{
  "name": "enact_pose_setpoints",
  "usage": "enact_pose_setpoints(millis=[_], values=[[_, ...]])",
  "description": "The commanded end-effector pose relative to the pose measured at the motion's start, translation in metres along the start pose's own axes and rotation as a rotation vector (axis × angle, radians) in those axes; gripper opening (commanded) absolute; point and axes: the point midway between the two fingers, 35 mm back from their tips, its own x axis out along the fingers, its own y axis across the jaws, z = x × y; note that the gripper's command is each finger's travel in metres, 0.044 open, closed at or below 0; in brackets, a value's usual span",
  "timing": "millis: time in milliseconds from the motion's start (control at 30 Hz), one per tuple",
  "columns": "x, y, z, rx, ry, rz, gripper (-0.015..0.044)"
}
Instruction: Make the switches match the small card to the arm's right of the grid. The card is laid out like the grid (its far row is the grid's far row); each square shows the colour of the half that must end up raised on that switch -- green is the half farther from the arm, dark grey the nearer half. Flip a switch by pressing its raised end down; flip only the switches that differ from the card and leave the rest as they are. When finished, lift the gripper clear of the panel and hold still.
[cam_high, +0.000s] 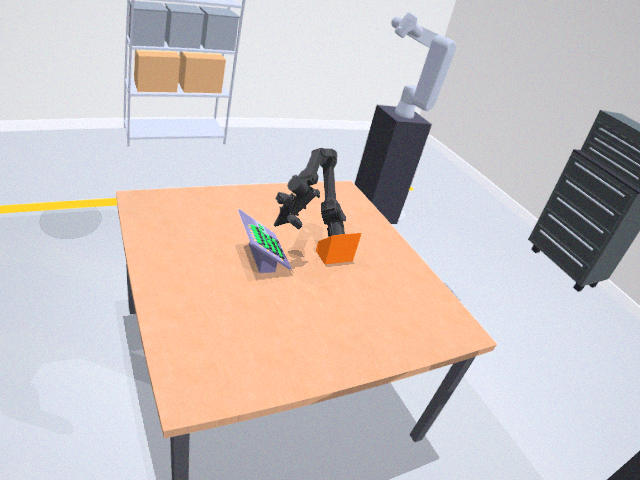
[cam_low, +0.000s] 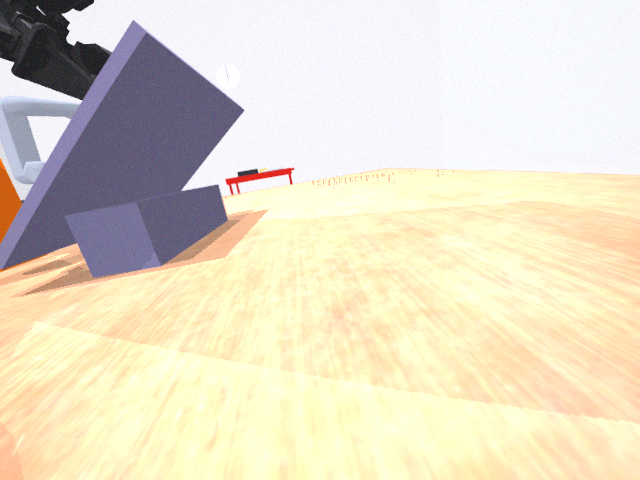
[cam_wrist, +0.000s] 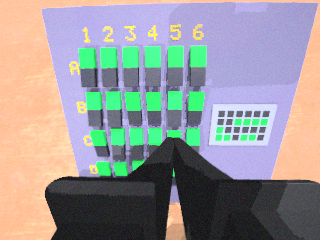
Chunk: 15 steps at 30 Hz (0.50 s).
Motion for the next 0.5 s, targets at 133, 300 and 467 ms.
enact_pose_setpoints(millis=[133,300,467], values=[[0.028,-0.004,-0.005,-0.008,-0.014,-0.005,0.0],[0.031,-0.004,-0.005,-0.008,-0.014,-0.005,0.0],[0.038,-0.005,-0.005,-0.008,-0.015,-0.006,0.0]])
